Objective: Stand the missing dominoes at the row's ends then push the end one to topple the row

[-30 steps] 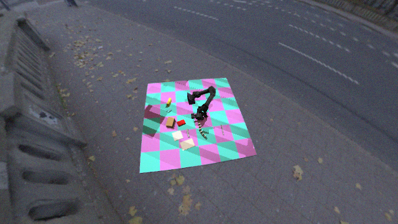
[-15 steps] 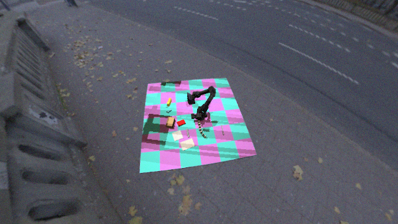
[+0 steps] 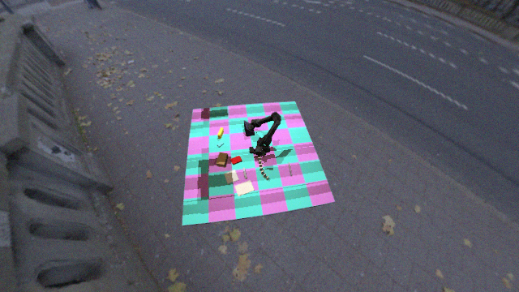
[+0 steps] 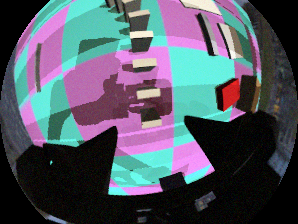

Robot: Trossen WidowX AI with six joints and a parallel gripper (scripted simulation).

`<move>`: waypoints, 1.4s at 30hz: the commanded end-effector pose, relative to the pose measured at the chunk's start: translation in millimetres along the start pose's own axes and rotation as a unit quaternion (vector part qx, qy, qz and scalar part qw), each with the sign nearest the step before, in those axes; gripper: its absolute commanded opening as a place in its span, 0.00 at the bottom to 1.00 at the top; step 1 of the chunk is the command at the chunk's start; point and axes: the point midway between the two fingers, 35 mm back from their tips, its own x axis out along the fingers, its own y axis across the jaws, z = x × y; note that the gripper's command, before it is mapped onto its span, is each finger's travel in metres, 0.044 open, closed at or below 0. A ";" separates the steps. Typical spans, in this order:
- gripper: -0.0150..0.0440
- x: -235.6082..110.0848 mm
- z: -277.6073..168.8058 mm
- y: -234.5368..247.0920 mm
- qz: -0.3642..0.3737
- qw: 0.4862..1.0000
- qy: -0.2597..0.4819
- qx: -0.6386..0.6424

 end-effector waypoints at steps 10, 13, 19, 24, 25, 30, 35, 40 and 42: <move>1.00 -105.1 -3.2 -1.5 -0.002 1.000 -0.009 -0.004; 0.96 -104.4 -3.5 -1.5 -0.002 1.000 -0.009 -0.013; 0.69 -82.1 -15.2 -1.6 -0.004 0.958 -0.008 -0.287; 0.47 -61.1 -28.4 -1.7 -0.006 0.851 -0.007 -0.525; 0.42 -56.9 -31.3 -1.8 -0.006 0.823 -0.007 -0.569; 0.25 -42.2 -42.1 -2.0 -0.007 0.706 -0.006 -0.708; 0.25 -42.2 -42.1 -2.0 -0.007 0.706 -0.006 -0.708; 0.25 -42.2 -42.1 -2.0 -0.007 0.706 -0.006 -0.708; 0.25 -42.2 -42.1 -2.0 -0.007 0.706 -0.006 -0.708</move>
